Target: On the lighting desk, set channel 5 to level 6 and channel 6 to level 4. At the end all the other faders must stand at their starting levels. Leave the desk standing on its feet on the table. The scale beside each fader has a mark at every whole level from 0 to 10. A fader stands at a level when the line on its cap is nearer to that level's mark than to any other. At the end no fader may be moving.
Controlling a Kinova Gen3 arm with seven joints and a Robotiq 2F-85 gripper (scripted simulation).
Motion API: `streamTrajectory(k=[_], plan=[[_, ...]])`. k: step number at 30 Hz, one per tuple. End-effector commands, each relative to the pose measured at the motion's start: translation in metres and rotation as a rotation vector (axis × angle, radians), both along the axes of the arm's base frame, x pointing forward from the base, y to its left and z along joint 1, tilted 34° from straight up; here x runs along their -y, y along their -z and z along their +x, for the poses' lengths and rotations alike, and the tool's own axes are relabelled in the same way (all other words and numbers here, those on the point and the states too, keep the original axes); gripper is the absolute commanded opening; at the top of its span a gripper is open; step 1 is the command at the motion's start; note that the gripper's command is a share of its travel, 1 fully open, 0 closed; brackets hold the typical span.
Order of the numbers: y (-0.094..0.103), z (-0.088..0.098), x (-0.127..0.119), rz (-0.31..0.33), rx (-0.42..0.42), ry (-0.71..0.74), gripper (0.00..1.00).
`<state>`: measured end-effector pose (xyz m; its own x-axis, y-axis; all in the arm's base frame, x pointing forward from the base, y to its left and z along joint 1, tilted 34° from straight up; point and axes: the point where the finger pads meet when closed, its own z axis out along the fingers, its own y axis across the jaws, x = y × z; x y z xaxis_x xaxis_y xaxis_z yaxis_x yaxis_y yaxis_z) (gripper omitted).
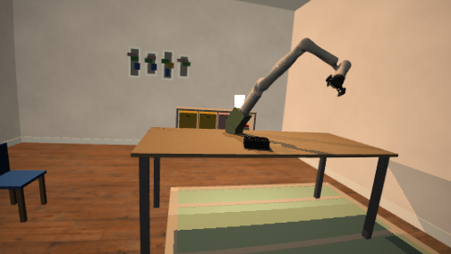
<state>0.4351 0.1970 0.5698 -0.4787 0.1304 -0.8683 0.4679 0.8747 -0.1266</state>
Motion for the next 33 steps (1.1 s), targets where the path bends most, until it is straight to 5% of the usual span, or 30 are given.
streamTrajectory(k=[1, 22, 23, 31, 33], plan=[[-0.009, 0.001, 0.019, 0.024, 0.007, 0.013, 1.0], [-0.01, 0.009, 0.05, 0.027, -0.007, 0.001, 1.0], [-0.01, 0.013, 0.067, 0.03, -0.017, -0.005, 1.0], [-0.01, 0.013, 0.067, 0.03, -0.017, -0.005, 1.0], [-0.008, 0.018, 0.085, 0.033, -0.027, -0.012, 1.0]])
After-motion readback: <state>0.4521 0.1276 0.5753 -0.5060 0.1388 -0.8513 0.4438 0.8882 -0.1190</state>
